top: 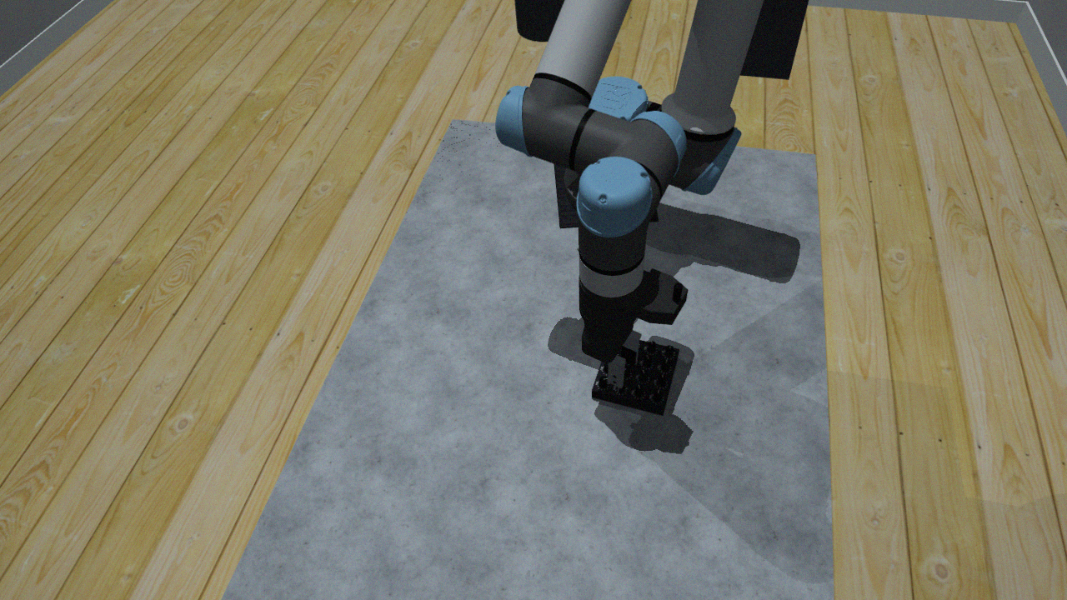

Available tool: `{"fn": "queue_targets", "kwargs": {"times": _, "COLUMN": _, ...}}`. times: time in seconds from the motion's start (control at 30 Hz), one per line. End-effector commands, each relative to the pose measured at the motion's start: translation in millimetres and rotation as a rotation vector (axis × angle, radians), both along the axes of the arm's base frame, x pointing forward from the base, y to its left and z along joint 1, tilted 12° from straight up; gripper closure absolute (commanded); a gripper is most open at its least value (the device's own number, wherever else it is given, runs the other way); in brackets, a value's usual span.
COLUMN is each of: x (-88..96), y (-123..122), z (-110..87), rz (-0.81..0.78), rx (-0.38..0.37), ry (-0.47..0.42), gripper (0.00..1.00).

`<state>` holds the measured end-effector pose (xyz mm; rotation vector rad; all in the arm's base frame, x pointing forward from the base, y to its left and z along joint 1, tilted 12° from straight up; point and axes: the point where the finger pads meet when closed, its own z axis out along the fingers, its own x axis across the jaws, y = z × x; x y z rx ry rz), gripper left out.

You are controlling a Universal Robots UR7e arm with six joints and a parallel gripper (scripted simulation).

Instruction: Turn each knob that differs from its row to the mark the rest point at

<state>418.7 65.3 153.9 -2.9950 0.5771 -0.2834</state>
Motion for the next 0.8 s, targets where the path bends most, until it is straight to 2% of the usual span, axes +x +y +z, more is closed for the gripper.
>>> {"fn": "queue_targets", "kwargs": {"times": 0.0, "x": -0.3, "y": -0.2, "z": 3.7, "rz": 0.000, "rx": 0.000, "ry": -0.001, "gripper": 0.00}}
{"fn": "queue_targets", "kwargs": {"times": 0.17, "x": -3.7, "y": -0.9, "z": 20.8, "rz": 0.000, "rx": 0.000, "ry": -0.001, "gripper": 0.00}}
{"fn": "queue_targets", "kwargs": {"times": 0.23, "x": -3.7, "y": -0.9, "z": 20.8, "rz": 0.000, "rx": 0.000, "ry": -0.001, "gripper": 0.00}}
{"fn": "queue_targets", "kwargs": {"times": 0.6, "x": -17.5, "y": -3.9, "z": 89.6, "rz": 0.000, "rx": 0.000, "ry": -0.001, "gripper": 0.00}}
{"fn": "queue_targets", "kwargs": {"times": 0.77, "x": -20.9, "y": -4.6, "z": 106.4, "rz": 0.000, "rx": 0.000, "ry": -0.001, "gripper": 0.00}}
